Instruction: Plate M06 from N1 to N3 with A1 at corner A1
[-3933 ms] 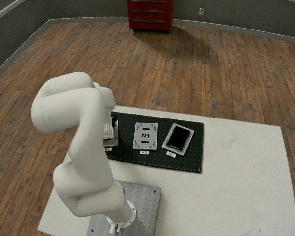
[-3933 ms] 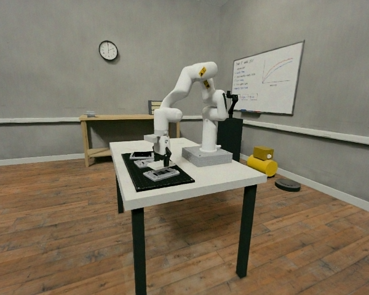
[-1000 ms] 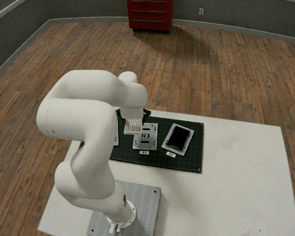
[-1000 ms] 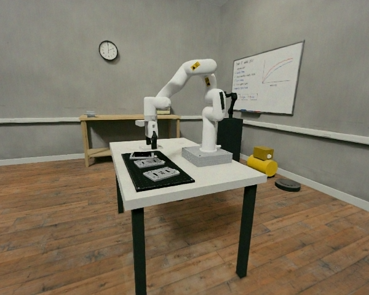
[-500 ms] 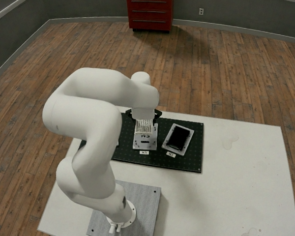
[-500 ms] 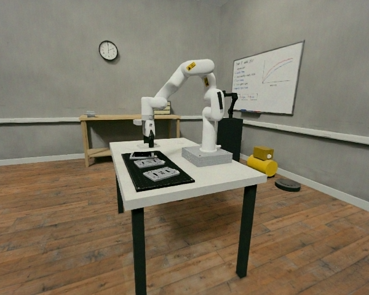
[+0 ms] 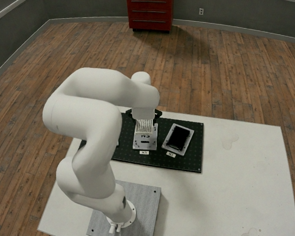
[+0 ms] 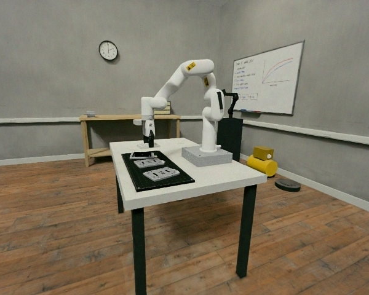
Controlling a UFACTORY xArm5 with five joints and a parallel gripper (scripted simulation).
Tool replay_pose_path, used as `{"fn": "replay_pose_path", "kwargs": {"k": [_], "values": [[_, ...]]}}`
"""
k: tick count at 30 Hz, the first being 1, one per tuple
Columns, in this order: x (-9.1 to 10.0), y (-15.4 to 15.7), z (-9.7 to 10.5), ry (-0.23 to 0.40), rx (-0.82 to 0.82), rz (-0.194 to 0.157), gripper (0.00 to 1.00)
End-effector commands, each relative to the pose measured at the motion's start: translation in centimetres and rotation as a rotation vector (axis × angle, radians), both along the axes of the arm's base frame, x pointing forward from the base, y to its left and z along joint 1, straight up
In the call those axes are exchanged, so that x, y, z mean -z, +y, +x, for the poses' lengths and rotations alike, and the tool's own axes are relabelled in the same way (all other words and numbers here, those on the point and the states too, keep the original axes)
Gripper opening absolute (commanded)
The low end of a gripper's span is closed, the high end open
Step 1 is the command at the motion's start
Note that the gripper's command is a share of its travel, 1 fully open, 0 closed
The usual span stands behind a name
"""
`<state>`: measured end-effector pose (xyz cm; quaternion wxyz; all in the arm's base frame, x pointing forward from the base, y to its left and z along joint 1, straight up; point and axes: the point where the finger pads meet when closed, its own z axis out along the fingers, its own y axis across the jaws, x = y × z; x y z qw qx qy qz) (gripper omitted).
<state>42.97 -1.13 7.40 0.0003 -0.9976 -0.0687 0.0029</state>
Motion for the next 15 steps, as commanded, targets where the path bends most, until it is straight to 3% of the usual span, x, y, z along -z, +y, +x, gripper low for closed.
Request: {"fn": "replay_pose_path", "kwargs": {"k": [1, 15], "values": [[0.1, 0.0, 0.1, -0.003, 0.000, 0.006, 0.00], [2.1, 0.0, 0.1, -0.003, 0.000, 0.006, 0.00]]}}
